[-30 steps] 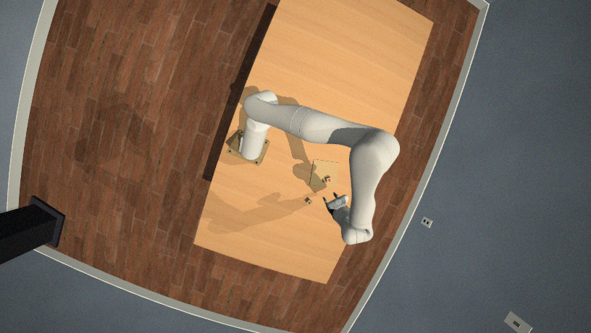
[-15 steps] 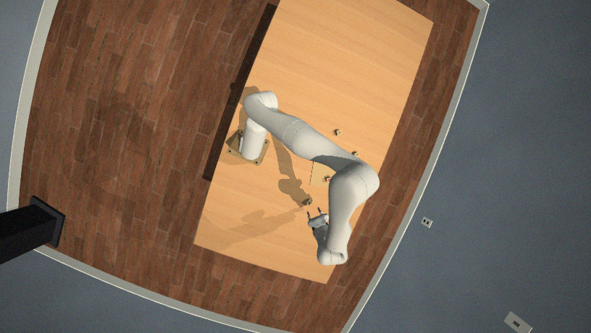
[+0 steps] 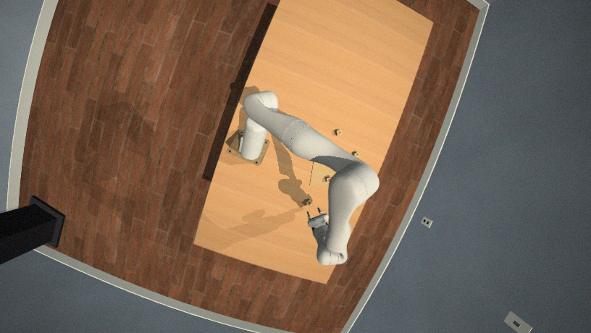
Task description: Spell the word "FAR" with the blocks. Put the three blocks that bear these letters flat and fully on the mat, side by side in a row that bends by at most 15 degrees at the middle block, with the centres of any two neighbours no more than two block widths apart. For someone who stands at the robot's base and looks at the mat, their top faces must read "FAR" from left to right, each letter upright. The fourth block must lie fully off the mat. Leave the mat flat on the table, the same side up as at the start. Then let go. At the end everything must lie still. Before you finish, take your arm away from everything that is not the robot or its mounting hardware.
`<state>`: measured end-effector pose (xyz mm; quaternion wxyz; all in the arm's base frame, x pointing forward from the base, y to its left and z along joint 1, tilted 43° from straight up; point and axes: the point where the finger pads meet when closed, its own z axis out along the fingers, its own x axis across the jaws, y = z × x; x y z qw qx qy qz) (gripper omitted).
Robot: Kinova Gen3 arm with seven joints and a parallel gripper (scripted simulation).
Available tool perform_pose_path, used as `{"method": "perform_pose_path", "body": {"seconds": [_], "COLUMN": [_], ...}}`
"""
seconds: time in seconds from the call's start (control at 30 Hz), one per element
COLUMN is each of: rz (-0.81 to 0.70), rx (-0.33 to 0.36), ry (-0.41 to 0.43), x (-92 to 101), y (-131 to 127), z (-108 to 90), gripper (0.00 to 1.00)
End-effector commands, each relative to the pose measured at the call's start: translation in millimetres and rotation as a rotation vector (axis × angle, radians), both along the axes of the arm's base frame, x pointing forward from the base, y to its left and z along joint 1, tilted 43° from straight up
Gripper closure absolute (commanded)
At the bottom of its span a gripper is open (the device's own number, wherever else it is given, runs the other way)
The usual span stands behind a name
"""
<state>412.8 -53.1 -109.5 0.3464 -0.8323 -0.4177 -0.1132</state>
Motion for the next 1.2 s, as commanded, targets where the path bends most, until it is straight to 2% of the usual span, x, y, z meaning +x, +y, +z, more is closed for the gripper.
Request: {"method": "perform_pose_path", "body": {"seconds": [0.0,0.97,1.07,1.13,1.17], "rz": [0.007,-0.001,-0.003,-0.003,-0.002], "rx": [0.005,-0.001,0.006,0.006,0.006], "ry": [0.0,-0.001,0.0,0.0,-0.003], "x": [-2.3,0.9,8.6,8.6,13.9], "y": [-1,-1,10,10,15], "z": [0.6,0.9,13.5,13.5,21.2], "gripper": [0.0,0.0,0.0,0.0,0.0]}}
